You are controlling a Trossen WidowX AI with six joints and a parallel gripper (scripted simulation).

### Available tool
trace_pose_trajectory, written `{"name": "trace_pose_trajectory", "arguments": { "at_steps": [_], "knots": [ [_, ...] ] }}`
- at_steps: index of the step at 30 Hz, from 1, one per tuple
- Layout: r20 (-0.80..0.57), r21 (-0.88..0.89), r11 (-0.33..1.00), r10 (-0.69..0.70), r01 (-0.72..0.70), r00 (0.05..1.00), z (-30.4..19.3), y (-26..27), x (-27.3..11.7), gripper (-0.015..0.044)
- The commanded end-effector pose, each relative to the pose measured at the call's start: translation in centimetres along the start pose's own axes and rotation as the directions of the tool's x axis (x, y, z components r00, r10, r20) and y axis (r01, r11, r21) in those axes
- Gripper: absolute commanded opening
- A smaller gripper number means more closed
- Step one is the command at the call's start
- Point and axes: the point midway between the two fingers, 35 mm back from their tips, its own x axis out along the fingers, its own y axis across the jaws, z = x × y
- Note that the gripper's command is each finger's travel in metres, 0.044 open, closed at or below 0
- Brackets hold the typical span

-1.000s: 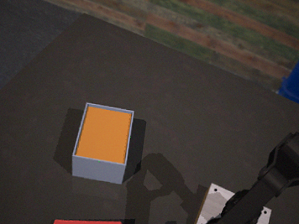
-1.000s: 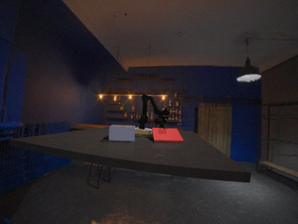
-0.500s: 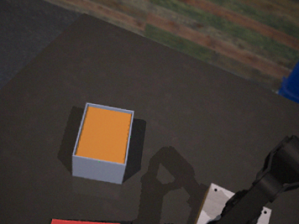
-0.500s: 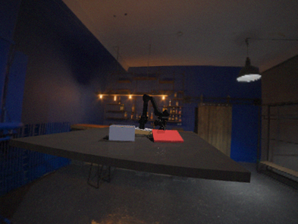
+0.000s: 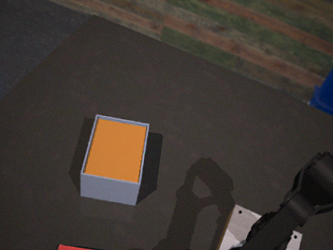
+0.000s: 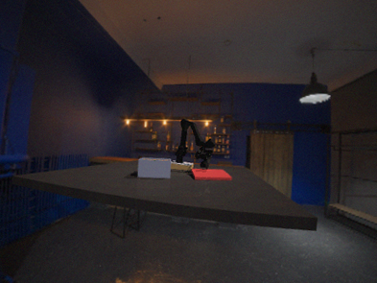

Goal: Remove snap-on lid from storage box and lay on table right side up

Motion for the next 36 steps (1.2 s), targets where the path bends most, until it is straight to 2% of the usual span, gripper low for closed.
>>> {"name": "trace_pose_trajectory", "arguments": {
  "at_steps": [1, 5, 6, 36],
  "knots": [
    [-0.002, 0.001, 1.0, 0.004, -0.004, 1.0, 0.0, -0.2, -0.2, 0.0327],
    [-0.002, 0.001, 1.0, 0.003, -0.003, 1.0, 0.0, -0.8, -0.8, 0.0433],
    [-0.002, 0.001, 1.0, 0.003, -0.003, 1.0, 0.0, -0.9, -1.0, 0.044],
    [-0.002, 0.002, 1.0, -0.002, 0.002, 1.0, 0.0, -4.5, -5.2, 0.044]
  ]
}}
